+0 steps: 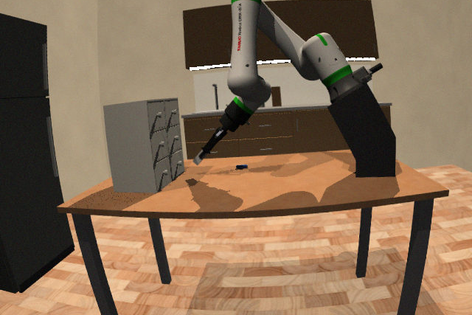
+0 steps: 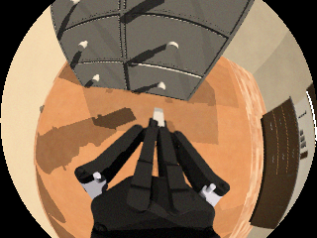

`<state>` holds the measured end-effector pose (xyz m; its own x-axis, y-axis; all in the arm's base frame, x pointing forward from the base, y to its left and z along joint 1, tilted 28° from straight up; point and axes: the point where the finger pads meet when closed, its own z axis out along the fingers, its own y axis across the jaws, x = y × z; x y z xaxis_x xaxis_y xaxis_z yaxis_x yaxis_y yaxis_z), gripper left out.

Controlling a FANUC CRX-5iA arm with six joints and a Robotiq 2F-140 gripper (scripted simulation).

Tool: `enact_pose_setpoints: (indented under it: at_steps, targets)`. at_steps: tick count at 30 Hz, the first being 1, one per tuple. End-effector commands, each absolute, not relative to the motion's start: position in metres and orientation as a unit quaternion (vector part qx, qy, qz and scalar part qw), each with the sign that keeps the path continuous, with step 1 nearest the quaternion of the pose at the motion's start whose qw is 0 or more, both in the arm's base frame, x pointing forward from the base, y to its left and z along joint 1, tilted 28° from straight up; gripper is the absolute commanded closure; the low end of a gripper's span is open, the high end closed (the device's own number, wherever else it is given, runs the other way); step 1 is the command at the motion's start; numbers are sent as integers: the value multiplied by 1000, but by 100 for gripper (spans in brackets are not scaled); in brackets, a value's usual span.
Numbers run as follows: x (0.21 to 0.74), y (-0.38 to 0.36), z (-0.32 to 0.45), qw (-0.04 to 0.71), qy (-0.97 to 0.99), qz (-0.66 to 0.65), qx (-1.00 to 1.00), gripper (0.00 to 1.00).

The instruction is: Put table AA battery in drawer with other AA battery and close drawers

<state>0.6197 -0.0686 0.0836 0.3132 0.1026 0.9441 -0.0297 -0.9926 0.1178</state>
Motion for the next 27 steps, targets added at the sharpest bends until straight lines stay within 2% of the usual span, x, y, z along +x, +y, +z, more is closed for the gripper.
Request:
enact_pose_setpoints:
  at_steps: [1,17,27]
  targets:
    - [618,-68,85,56,23,586,808,100]
    - [545,-60,132,56,23,586,808,100]
    - [537,-58,137,54,24,585,809,100]
